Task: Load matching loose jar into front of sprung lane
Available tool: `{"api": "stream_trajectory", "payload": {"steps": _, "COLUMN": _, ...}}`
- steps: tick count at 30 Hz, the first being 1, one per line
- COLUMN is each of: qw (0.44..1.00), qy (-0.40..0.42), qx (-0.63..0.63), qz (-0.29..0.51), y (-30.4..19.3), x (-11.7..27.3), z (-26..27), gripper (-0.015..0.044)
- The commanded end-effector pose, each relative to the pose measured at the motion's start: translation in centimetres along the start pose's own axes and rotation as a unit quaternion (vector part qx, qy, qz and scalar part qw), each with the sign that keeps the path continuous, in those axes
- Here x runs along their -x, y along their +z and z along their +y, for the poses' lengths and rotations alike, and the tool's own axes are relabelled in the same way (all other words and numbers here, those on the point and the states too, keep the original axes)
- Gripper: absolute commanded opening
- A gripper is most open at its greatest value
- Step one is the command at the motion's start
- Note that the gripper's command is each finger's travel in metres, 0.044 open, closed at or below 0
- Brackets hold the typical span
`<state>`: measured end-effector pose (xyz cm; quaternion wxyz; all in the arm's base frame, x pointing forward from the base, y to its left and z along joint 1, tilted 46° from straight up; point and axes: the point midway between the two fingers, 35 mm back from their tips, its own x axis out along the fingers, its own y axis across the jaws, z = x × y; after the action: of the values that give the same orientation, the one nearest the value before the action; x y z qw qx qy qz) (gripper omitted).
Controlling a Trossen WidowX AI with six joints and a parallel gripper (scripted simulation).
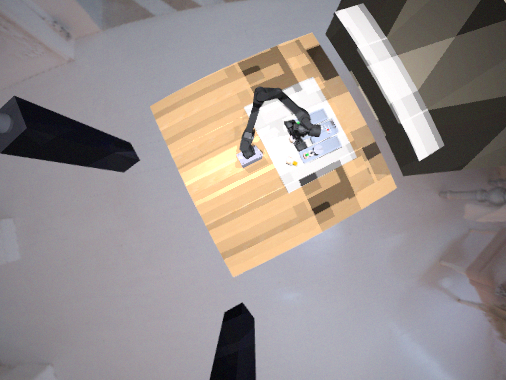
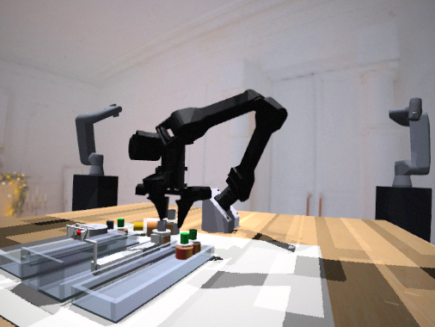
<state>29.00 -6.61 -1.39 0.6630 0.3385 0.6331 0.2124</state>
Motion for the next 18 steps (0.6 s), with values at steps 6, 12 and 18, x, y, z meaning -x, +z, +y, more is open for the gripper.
{"api": "stream_trajectory", "payload": {"steps": 6, "qw": 1.000, "qy": -0.002, "qx": 0.006, "qz": -0.011, "y": 1.12, "x": 0.30, "z": 0.04, "gripper": 0.0000}}
{"api": "stream_trajectory", "payload": {"steps": 12, "qw": 1.000, "qy": -0.002, "qx": 0.006, "qz": -0.011, "y": 1.36, "x": 0.32, "z": 0.04, "gripper": 0.0000}}
{"api": "stream_trajectory", "payload": {"steps": 18, "qw": 1.000, "qy": -0.002, "qx": 0.006, "qz": -0.011, "y": 1.59, "x": 0.34, "z": 0.05, "gripper": 0.0000}}
